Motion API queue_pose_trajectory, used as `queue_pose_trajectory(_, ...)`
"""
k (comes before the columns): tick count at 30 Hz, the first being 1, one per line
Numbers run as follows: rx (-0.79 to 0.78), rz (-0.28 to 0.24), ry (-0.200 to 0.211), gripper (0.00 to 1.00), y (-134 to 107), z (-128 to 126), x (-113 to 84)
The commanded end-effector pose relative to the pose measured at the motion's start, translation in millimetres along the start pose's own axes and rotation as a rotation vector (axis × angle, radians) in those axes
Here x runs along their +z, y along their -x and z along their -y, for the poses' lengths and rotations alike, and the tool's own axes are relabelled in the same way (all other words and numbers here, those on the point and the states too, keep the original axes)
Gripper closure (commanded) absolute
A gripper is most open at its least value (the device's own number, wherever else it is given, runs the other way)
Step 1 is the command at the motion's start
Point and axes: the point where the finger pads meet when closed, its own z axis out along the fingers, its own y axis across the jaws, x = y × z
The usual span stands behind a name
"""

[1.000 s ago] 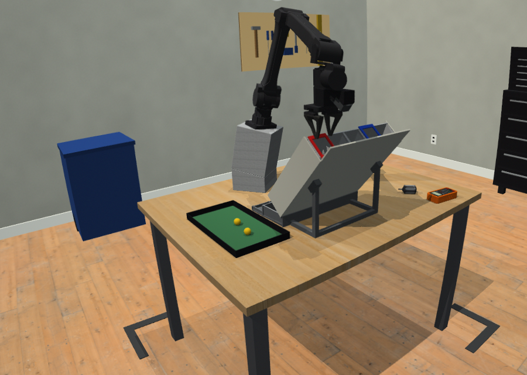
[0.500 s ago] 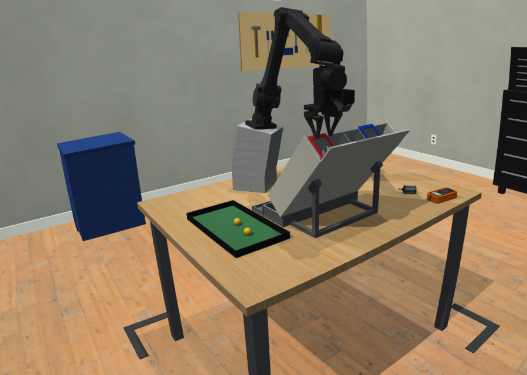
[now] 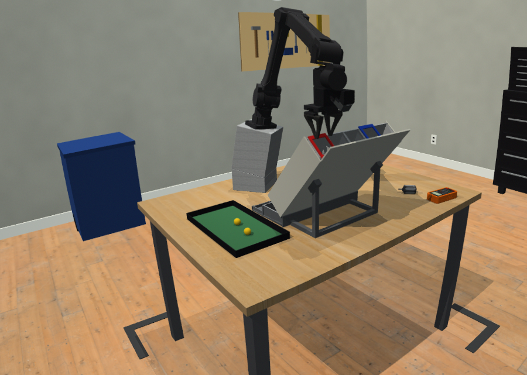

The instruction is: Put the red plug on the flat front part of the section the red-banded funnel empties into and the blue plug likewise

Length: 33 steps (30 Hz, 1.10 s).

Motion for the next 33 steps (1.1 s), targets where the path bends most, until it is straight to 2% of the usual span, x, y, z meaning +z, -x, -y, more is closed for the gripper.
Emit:
queue_pose_trajectory(1,-0.007,0.083,-0.03,0.44,24,1,-36.4)
queue_pose_trajectory(11,-0.009,0.078,-0.031,0.44,17,7,-65.4)
queue_pose_trajectory(15,-0.01,0.078,-0.031,0.44,16,7,-71.3)
queue_pose_trajectory(16,-0.011,0.066,-0.026,0.44,17,6,-64.0)
queue_pose_trajectory(18,-0.011,0.066,-0.026,0.44,17,6,-64.0)
queue_pose_trajectory(19,-0.007,0.032,-0.013,0.44,15,5,-44.8)
queue_pose_trajectory(20,-0.003,0.011,-0.005,0.44,7,4,-36.5)
queue_pose_trajectory(22,-0.002,0.006,-0.004,0.44,1,3,-35.6)
queue_pose_trajectory(25,-0.004,0.041,-0.017,0.44,-1,5,-49.4)
queue_pose_trajectory(33,-0.004,0.047,-0.018,0.44,-26,6,-48.2)
